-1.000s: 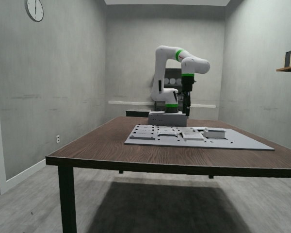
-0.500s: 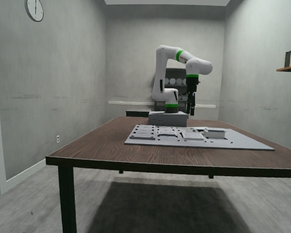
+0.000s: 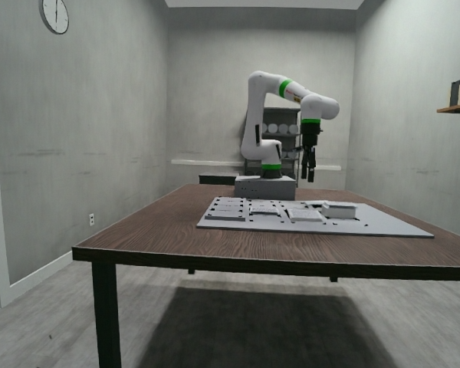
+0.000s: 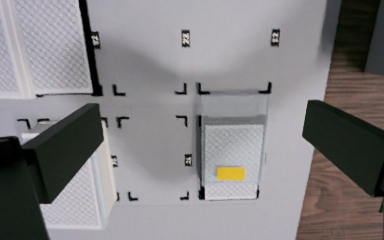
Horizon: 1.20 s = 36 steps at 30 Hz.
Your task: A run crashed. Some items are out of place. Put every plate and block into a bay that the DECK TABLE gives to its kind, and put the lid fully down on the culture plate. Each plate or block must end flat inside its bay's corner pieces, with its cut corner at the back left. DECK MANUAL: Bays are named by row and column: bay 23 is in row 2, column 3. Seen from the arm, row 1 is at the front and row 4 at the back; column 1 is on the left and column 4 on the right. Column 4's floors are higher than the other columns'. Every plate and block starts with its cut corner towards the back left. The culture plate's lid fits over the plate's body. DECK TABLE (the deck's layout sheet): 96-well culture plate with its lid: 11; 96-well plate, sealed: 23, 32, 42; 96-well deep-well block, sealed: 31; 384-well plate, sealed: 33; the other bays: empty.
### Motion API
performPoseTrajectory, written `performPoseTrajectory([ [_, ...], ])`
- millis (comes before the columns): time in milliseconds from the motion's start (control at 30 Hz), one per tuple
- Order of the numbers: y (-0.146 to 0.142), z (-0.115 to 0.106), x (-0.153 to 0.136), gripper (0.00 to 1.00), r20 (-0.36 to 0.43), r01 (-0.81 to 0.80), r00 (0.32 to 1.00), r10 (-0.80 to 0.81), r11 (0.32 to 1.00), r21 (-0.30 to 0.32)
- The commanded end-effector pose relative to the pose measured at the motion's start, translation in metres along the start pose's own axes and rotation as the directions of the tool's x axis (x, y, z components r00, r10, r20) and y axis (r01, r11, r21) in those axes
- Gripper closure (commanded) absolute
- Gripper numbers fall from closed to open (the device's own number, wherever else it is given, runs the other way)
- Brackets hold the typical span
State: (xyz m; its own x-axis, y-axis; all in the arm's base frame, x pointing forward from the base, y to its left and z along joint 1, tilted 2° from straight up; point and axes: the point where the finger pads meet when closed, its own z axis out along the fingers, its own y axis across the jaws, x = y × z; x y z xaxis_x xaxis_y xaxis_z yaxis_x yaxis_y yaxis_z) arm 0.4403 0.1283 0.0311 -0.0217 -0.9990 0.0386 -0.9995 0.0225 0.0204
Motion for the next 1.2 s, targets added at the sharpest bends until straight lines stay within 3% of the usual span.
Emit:
performPoseTrajectory([
  [0,0.011,-0.001,-0.014,0.00,0.000,0.000,1.000,0.000,1.000,0.002],
  [633,0.053,0.000,-0.066,0.00,0.000,0.000,1.000,0.000,1.000,0.002],
  [1167,0.053,0.000,-0.066,0.00,0.000,0.000,1.000,0.000,1.000,0.002],
])
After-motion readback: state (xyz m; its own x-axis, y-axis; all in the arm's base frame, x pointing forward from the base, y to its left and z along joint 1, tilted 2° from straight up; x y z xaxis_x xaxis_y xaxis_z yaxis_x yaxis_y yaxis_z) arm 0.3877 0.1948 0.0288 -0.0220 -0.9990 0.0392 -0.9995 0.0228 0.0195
